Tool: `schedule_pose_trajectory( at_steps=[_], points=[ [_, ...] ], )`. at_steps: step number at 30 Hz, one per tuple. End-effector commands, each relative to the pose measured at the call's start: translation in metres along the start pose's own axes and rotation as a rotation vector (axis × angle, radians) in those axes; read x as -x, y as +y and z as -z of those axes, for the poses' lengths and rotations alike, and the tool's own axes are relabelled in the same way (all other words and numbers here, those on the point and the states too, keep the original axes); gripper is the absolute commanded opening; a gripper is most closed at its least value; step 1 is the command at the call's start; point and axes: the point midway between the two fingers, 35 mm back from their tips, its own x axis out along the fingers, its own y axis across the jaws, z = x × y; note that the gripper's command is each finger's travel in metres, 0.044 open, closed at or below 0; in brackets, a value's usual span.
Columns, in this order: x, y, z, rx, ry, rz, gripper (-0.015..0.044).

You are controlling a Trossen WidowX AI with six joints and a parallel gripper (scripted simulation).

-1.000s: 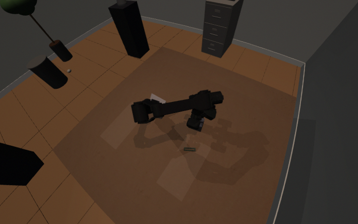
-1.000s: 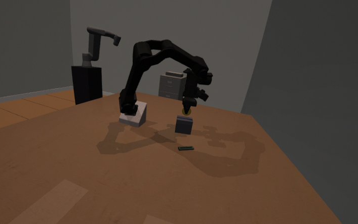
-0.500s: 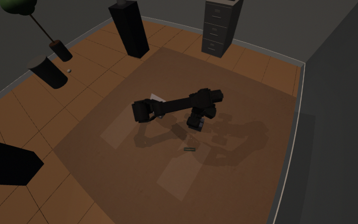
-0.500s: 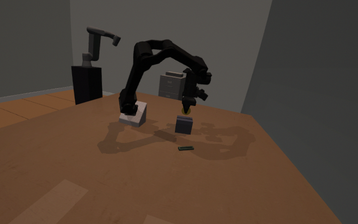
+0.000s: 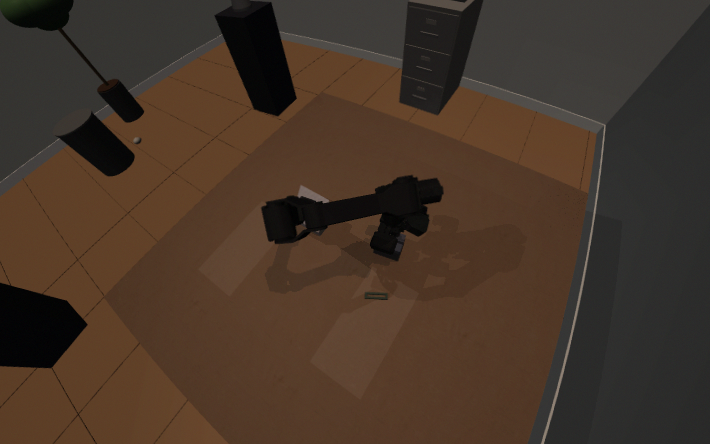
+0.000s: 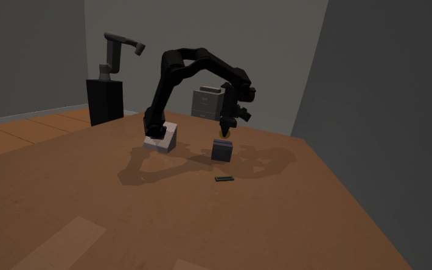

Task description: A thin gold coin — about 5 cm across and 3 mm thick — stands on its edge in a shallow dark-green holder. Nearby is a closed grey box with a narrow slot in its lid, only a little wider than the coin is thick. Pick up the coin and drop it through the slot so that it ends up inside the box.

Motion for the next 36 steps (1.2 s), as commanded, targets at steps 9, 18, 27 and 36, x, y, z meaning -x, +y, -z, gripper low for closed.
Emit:
schedule_pose_trajectory(
  at_steps=[9,18,27,36],
  points=[
    [-0.007,-0.001,0.0,0.009,-0.001,0.001,0.0],
    [-0.013,-0.001,0.0,0.007,-0.001,0.001,0.0],
    [-0.018,-0.001,0.0,0.007,-0.001,0.001,0.0],
    [-0.017,-0.001,0.0,0.002,0.002,-0.002,0.0161]
  ],
)
